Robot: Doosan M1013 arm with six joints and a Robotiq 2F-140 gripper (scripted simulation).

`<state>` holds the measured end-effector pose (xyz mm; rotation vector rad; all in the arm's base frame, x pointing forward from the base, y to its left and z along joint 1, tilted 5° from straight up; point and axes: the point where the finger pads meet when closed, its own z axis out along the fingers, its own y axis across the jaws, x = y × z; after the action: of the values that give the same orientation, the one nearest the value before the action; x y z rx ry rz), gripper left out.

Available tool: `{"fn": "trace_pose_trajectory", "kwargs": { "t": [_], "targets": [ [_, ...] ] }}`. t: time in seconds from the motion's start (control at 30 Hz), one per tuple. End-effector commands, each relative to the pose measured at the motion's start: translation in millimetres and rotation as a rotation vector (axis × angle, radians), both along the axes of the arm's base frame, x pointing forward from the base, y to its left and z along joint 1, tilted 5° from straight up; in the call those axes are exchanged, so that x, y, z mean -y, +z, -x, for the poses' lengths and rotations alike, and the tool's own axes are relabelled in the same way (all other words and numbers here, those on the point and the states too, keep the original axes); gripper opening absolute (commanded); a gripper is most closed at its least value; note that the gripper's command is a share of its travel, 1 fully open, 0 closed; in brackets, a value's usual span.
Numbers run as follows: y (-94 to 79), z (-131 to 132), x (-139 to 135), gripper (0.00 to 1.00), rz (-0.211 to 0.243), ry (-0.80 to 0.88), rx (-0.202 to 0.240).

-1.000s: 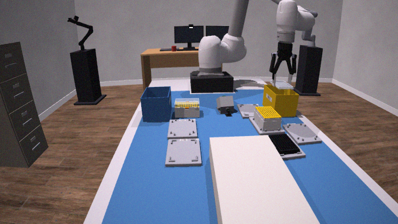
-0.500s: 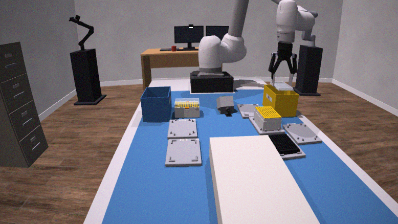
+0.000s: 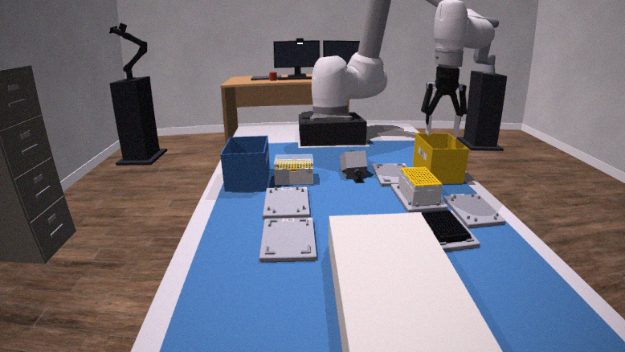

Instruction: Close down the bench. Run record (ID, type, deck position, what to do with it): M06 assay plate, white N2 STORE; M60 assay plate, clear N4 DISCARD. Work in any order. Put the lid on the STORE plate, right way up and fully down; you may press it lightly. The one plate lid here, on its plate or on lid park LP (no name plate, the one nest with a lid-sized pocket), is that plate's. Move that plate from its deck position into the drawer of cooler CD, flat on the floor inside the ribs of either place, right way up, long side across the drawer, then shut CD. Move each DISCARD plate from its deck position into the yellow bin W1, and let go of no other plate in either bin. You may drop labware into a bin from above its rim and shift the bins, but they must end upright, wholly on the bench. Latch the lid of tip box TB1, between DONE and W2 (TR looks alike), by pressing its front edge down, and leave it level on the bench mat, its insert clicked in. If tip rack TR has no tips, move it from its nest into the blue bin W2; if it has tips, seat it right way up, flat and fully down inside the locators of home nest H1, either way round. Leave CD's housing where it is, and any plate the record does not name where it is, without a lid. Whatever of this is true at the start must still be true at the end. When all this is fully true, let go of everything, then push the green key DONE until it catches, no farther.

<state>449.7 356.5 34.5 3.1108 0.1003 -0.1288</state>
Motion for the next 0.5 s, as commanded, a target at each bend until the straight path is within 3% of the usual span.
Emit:
{"fn": "trace_pose_trajectory", "kwargs": {
  "t": [0.0,0.27,0.47],
  "targets": [
    [0.1,0.0,0.0,0.66,0.000,0.000,0.000],
    [0.1,0.0,0.0,0.66,0.000,0.000,0.000],
    [1.0,-16.6,11.0,0.66,-0.003,0.029,-0.001]
  ]
}}
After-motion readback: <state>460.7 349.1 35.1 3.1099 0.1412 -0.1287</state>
